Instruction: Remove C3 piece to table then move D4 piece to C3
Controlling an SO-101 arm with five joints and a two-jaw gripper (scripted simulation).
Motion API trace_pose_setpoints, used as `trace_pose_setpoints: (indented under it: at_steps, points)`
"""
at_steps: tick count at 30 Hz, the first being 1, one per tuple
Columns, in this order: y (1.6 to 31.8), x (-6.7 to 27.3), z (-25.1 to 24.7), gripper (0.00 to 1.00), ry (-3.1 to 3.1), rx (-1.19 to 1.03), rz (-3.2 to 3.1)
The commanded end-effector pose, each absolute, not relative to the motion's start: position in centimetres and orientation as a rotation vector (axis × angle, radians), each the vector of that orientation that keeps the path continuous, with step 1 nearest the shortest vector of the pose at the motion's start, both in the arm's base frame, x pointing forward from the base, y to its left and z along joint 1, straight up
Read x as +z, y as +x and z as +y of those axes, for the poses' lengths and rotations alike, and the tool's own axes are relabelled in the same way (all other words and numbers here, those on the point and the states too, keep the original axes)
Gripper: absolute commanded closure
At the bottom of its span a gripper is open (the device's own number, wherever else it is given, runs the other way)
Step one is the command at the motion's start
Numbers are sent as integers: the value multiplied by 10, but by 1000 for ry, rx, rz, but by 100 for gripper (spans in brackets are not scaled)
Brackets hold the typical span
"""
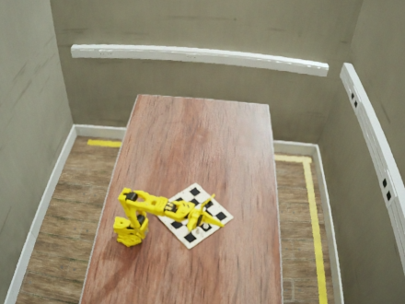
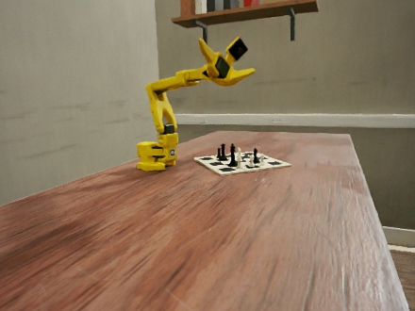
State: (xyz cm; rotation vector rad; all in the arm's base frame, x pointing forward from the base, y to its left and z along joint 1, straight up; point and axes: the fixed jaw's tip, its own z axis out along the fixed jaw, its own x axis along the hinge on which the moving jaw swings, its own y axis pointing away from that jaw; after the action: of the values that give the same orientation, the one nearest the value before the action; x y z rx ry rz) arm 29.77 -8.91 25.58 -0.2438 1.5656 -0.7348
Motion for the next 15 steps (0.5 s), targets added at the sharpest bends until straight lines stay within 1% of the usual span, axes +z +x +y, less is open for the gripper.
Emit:
trace_pose_setpoints:
  at_steps: [1,9,10,13,15]
  points:
    - [286,256,-71,13,-249,-657,1590]
    - [266,248,-38,21,-271,-496,1666]
    - [260,245,-30,23,-278,-454,1688]
    - [260,245,-30,23,-278,-454,1688]
    - [246,237,-14,27,-291,-369,1732]
